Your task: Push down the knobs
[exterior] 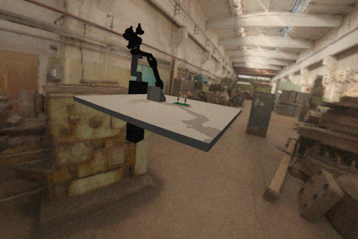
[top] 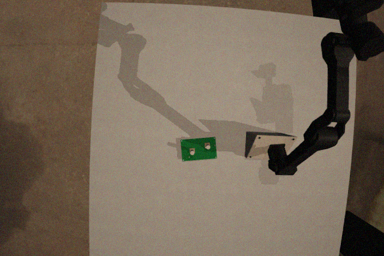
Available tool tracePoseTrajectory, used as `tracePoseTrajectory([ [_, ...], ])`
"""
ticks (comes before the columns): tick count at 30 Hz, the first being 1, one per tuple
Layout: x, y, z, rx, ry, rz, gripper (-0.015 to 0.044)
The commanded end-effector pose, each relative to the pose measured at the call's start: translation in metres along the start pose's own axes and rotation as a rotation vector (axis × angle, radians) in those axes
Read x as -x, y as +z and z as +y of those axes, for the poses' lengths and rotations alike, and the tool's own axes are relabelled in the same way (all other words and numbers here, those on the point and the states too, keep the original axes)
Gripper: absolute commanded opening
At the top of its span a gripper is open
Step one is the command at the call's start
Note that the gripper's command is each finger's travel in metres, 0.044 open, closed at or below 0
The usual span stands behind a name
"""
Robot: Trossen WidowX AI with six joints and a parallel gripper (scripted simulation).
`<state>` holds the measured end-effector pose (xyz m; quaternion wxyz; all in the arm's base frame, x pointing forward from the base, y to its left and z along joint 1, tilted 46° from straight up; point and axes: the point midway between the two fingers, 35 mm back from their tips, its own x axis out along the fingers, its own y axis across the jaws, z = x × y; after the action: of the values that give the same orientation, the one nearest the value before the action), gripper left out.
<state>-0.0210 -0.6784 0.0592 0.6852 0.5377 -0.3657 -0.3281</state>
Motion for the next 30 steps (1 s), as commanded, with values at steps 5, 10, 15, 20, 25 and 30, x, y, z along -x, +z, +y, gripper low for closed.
tracePoseTrajectory([
  [5,-0.015,-0.025,-0.003,0.040,-0.055,0.046,0.0269],
  [10,-0.033,-0.064,-0.008,0.101,-0.130,0.124,0.0137],
  [15,-0.045,-0.106,-0.011,0.166,-0.199,0.213,0.0006],
  [20,-0.052,-0.149,-0.013,0.235,-0.259,0.314,0.0000],
  [25,-0.053,-0.194,-0.014,0.307,-0.309,0.426,0.0000],
  [30,-0.048,-0.239,-0.014,0.381,-0.349,0.547,0.0000],
])
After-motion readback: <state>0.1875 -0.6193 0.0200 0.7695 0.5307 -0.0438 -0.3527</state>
